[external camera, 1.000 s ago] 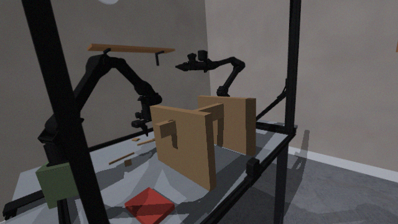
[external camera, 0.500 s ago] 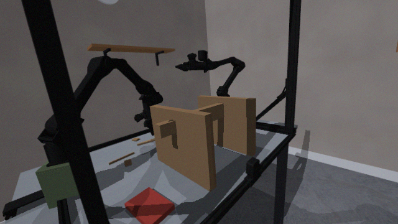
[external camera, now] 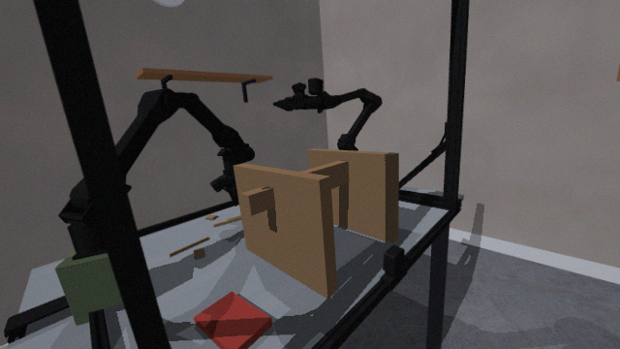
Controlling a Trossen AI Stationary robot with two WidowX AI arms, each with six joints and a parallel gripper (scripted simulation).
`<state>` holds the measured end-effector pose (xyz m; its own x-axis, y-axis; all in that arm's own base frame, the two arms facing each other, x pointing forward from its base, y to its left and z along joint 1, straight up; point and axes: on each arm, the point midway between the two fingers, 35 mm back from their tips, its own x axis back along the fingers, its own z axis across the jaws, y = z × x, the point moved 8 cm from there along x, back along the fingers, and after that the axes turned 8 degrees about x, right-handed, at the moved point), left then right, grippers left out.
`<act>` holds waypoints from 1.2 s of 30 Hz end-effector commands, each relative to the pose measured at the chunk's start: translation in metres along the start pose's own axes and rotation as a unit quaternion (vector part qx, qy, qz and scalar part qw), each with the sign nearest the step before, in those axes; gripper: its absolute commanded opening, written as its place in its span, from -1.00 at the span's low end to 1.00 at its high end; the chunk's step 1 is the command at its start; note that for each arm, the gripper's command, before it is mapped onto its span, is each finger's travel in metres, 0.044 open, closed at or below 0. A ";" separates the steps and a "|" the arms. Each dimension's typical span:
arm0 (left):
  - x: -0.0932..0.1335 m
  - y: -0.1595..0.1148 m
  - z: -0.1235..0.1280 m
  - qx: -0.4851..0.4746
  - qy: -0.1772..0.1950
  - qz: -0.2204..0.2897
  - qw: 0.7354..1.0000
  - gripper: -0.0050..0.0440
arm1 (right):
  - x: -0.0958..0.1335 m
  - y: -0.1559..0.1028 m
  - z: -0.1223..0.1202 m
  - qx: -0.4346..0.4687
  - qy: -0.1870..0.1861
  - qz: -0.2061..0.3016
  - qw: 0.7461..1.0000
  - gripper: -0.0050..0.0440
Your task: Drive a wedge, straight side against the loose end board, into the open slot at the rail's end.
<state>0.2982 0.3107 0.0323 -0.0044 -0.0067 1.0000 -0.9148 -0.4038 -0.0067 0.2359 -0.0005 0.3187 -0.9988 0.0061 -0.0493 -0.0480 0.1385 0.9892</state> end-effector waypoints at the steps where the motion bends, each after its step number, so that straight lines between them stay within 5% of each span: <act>1: -0.005 0.000 0.000 0.007 0.002 -0.003 1.000 0.35 | 0.000 0.000 0.001 0.000 0.003 -0.001 1.000 1.00; 32: -0.041 0.000 0.000 0.007 0.002 -0.003 1.000 0.35 | 0.000 0.000 0.001 0.000 0.003 -0.001 1.000 1.00; 36: -0.041 0.000 0.000 0.007 0.002 -0.003 1.000 -0.04 | 0.000 0.000 0.001 0.000 0.003 -0.001 1.000 1.00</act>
<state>0.2997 0.3113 -0.0044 -0.0052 -0.0077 1.0000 -0.9107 -0.4130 -0.0079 0.2359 -0.0005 0.3187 -0.9988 0.0059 -0.0494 -0.0481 0.1385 0.9892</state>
